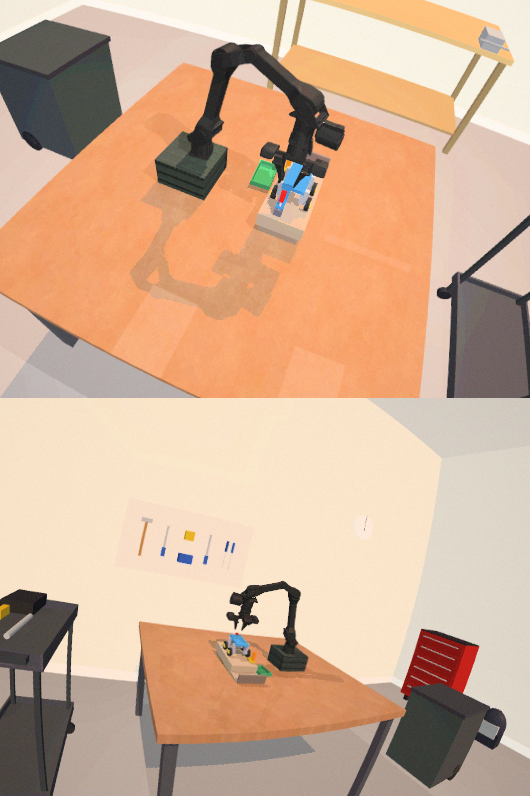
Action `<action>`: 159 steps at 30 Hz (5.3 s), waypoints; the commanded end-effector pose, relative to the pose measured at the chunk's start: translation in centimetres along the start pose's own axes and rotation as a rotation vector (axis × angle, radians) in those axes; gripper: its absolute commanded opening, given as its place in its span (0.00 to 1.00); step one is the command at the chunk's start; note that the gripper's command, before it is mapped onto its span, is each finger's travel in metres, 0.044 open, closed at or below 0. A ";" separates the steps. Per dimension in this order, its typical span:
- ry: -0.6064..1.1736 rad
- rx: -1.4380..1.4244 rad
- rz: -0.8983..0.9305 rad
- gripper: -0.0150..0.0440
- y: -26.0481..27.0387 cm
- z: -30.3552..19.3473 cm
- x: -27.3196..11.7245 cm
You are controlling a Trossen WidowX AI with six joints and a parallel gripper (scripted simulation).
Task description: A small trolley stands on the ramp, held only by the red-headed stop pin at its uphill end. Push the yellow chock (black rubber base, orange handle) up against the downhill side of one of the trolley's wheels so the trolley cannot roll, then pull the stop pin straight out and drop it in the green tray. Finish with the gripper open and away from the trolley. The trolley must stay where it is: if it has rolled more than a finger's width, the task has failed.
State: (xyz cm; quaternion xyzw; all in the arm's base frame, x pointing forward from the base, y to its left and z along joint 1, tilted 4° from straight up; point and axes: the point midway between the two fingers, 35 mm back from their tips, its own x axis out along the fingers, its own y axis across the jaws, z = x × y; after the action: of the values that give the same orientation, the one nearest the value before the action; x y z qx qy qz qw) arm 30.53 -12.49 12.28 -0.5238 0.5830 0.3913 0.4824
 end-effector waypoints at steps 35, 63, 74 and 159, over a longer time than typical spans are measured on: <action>0.005 -0.006 0.003 0.58 0.1 -0.1 5.0; 0.004 -0.003 0.003 0.25 0.1 -0.1 5.7; 0.006 -0.006 0.004 0.25 0.2 -0.2 4.8; 0.009 -0.008 0.009 0.25 6.5 -3.9 2.3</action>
State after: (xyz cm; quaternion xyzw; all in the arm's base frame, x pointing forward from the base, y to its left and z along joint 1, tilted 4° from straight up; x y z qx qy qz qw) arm 24.58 -16.01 10.67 -0.5229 0.5885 0.3927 0.4755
